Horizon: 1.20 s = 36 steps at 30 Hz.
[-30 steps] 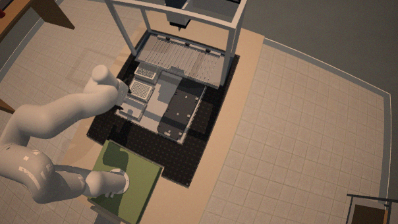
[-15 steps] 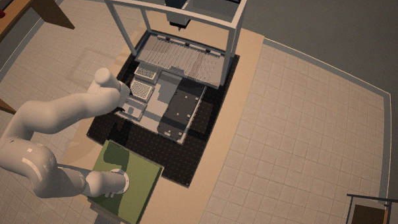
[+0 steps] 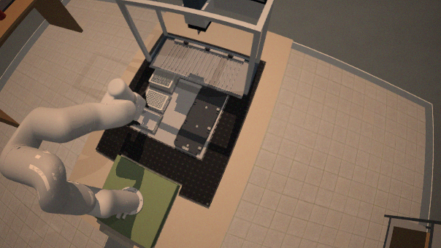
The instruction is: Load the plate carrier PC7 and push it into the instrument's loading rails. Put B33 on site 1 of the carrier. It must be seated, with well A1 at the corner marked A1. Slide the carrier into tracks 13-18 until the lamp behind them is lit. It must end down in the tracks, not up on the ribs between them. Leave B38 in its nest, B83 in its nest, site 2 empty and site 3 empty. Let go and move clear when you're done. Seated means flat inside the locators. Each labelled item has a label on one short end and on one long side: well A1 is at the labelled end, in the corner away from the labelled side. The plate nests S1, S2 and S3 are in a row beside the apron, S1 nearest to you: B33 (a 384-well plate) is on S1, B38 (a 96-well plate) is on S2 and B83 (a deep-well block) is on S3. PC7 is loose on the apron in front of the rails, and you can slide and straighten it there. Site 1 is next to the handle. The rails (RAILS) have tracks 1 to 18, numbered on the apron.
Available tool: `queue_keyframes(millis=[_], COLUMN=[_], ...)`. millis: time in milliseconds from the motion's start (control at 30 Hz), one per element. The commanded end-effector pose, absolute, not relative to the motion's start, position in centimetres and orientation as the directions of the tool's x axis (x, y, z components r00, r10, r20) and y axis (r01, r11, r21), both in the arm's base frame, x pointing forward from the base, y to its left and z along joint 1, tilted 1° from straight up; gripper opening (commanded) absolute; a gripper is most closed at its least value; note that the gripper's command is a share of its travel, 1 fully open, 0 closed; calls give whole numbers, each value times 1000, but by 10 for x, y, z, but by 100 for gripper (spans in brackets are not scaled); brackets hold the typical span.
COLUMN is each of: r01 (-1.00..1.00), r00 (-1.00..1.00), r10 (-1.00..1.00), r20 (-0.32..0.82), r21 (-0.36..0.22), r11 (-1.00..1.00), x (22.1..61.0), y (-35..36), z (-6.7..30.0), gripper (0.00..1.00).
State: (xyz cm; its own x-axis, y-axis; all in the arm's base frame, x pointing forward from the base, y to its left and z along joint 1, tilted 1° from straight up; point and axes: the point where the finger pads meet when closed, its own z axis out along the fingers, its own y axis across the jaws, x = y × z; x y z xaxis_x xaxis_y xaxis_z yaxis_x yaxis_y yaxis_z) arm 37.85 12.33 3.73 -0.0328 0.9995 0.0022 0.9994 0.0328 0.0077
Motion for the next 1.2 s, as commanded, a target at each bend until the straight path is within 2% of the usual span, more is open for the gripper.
queue_keyframes(millis=[0,800,1167], r01=[999,999,999], r00=[-33,-33,-33], r10=[999,999,999], r20=[4,4,4], r21=[12,12,12], r11=[33,33,33], x=[380,381,381], y=[124,124,124], z=[34,-3,-3], gripper=[100,100,100])
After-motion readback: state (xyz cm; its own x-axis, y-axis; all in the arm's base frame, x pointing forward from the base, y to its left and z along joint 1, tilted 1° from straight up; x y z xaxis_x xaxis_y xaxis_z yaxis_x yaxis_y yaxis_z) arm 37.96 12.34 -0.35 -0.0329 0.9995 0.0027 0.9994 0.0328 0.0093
